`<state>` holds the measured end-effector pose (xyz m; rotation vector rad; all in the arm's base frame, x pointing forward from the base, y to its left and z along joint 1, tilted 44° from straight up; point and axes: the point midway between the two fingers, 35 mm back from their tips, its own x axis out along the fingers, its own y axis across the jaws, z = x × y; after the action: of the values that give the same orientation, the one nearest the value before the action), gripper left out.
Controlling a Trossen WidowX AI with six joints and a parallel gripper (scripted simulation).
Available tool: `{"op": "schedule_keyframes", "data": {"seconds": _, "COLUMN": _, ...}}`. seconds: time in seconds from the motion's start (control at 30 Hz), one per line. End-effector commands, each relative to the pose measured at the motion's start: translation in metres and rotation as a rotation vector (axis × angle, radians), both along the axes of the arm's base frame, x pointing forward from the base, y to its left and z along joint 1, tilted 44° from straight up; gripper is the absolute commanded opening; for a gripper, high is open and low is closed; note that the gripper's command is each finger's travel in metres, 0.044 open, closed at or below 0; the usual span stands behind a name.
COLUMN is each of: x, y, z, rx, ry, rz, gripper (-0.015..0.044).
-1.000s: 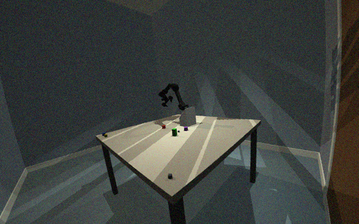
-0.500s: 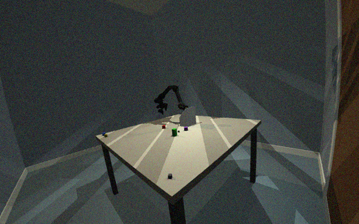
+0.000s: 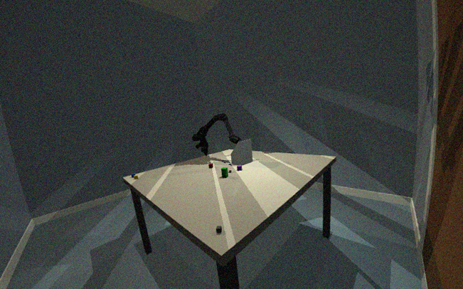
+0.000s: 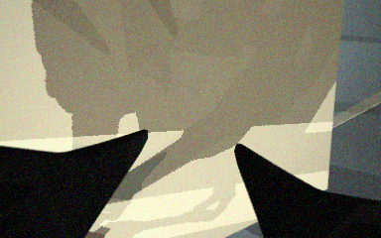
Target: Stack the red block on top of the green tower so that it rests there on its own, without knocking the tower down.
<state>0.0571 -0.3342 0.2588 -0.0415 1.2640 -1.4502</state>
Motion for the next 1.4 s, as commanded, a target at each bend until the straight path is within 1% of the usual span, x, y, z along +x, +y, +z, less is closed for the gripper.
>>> {"op": "schedule_keyframes", "data": {"seconds": 0.0, "x": 0.03, "y": 0.008, "z": -0.025, "rx": 0.086, "ry": 0.085, "rz": 0.119, "gripper": 0.044}}
{"op": "schedule_keyframes", "data": {"seconds": 0.4, "x": 0.11, "y": 0.053, "z": -0.082, "rx": 0.268, "ry": 0.348, "rz": 0.49, "gripper": 0.044}}
{"op": "schedule_keyframes", "data": {"seconds": 0.73, "x": 0.157, "y": 0.108, "z": -0.125, "rx": 0.374, "ry": 0.607, "rz": 0.796, "gripper": 0.044}}
{"op": "schedule_keyframes", "data": {"seconds": 1.07, "x": 0.18, "y": 0.168, "z": -0.161, "rx": 0.435, "ry": 0.896, "rz": 1.084, "gripper": 0.044}}
{"op": "schedule_keyframes", "data": {"seconds": 1.37, "x": 0.18, "y": 0.172, "z": -0.163, "rx": 0.437, "ry": 0.916, "rz": 1.103, "gripper": 0.044}}
